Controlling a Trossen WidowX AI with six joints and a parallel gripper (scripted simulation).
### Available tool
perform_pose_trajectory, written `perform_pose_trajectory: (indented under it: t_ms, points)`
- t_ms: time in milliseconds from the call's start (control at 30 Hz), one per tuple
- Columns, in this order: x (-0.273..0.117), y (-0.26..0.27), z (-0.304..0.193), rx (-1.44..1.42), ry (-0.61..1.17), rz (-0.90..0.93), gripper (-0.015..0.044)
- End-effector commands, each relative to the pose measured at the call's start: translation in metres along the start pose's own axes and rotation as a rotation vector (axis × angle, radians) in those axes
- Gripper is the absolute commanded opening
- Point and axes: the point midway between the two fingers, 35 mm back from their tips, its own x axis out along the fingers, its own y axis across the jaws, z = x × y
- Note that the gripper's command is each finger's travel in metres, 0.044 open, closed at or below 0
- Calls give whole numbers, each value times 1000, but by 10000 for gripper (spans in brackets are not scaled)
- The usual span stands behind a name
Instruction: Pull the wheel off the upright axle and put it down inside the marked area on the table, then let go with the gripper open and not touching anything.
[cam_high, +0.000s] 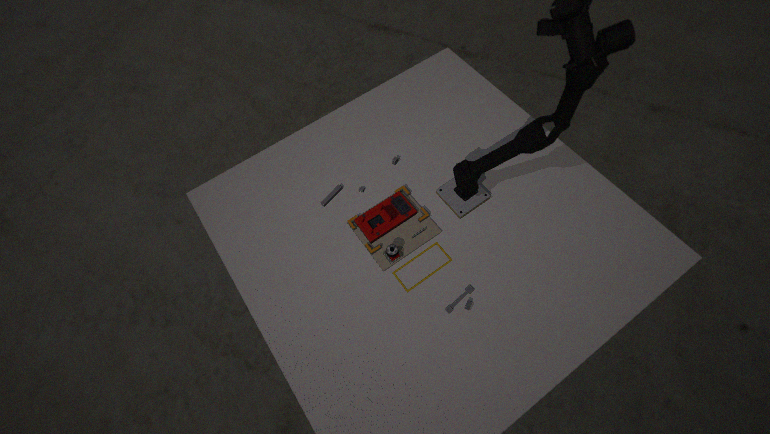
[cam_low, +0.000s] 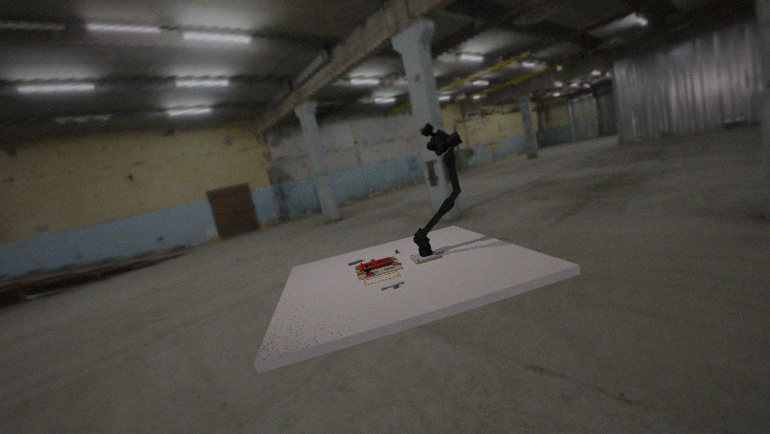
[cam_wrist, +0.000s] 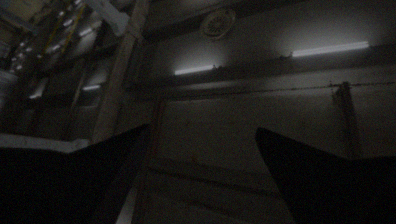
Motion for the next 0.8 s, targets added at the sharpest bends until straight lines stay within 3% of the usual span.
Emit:
perform_pose_trajectory:
  t_ms: [0,100,300,467,767]
  points:
    - [1,-1,1,-5,-3,-3,374]
    - [11,-19,22,-68,-50,-47,300]
    - [31,-65,77,-227,-163,-171,300]
    - [34,-78,87,-305,-153,-225,300]
    - [38,-136,173,-533,-296,-413,300]
